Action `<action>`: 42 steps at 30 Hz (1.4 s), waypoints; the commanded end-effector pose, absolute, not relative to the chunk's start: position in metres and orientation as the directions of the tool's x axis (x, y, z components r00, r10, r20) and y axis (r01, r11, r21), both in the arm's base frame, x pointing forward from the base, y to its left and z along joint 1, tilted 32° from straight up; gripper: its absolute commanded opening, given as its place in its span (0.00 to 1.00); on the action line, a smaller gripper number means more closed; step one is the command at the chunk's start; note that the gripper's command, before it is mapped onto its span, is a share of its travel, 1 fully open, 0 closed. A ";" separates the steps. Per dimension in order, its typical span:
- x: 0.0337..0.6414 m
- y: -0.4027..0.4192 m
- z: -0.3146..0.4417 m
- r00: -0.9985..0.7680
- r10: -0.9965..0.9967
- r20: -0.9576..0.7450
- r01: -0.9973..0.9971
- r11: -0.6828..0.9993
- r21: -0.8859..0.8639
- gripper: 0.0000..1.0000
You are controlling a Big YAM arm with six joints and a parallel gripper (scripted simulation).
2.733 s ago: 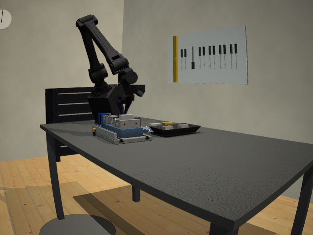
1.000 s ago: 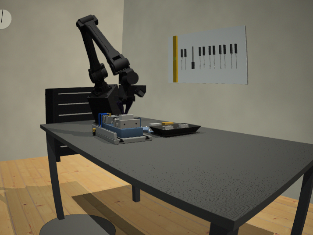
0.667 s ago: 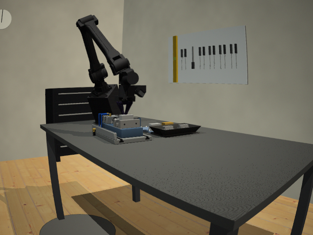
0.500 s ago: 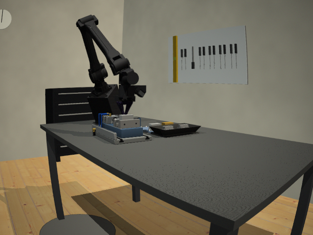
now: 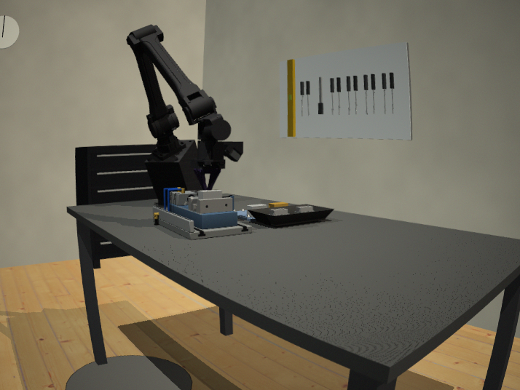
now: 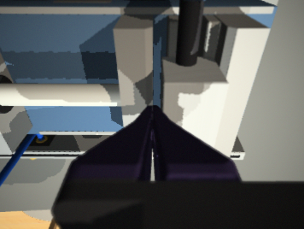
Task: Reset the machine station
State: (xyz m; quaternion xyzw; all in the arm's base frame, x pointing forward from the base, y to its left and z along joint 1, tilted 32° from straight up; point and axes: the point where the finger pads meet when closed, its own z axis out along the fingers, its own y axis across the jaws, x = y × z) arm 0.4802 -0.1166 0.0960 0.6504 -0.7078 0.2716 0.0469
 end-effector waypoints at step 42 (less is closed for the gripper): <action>0.507 -0.113 0.105 -0.156 -0.896 0.415 -0.938 0.003 -0.346 0.00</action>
